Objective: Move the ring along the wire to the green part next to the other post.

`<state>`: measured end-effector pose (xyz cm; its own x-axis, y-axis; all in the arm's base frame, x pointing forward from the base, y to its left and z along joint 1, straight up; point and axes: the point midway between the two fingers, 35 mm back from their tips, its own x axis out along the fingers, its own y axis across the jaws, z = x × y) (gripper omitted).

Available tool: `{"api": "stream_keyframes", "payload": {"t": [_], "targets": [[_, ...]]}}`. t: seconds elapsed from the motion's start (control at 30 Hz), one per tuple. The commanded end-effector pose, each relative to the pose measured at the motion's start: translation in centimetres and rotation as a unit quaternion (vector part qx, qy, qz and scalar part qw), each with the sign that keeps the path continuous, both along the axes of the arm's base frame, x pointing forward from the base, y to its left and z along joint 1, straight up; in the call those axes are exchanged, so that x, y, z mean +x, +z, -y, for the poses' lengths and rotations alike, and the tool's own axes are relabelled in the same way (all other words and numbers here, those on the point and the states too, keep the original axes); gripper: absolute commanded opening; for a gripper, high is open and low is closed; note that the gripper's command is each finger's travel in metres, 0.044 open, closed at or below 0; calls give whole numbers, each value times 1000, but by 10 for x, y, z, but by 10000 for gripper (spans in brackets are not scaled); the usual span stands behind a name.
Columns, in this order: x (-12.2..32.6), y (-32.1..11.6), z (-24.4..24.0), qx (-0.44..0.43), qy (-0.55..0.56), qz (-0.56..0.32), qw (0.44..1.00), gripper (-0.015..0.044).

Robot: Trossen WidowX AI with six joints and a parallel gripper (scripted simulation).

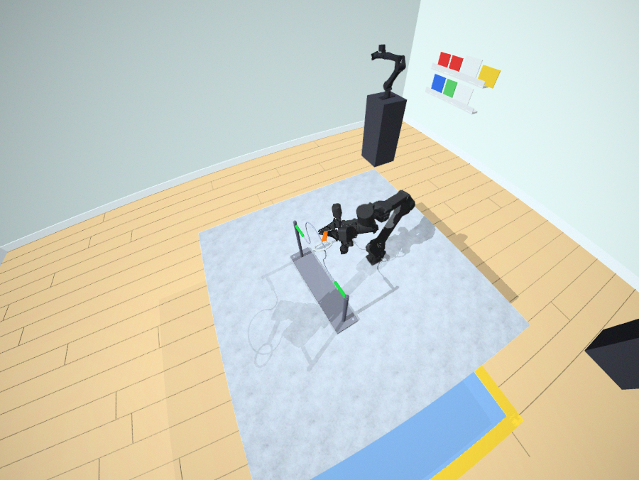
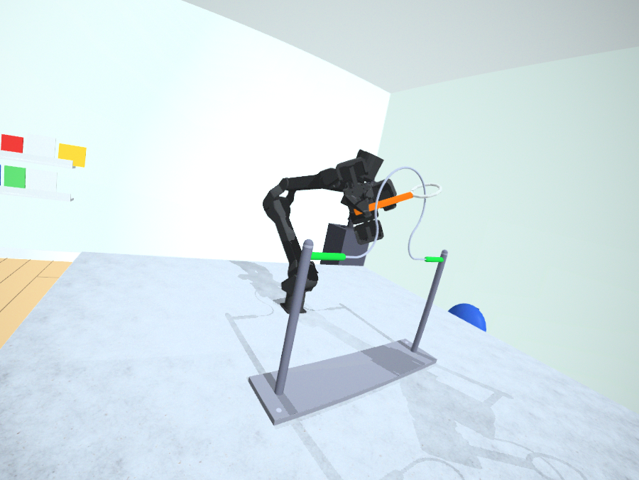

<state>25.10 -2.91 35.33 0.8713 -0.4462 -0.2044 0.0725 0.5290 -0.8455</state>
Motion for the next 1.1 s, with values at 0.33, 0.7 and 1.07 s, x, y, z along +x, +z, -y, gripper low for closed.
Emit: {"api": "stream_keyframes", "payload": {"t": [0.33,0.7,1.07], "targets": [[-1,6,5,-100,-3,9,995,-150],[-1,12,7,-176,-3,15,984,-150],[-1,18,9,-251,-3,21,968,-150]]}}
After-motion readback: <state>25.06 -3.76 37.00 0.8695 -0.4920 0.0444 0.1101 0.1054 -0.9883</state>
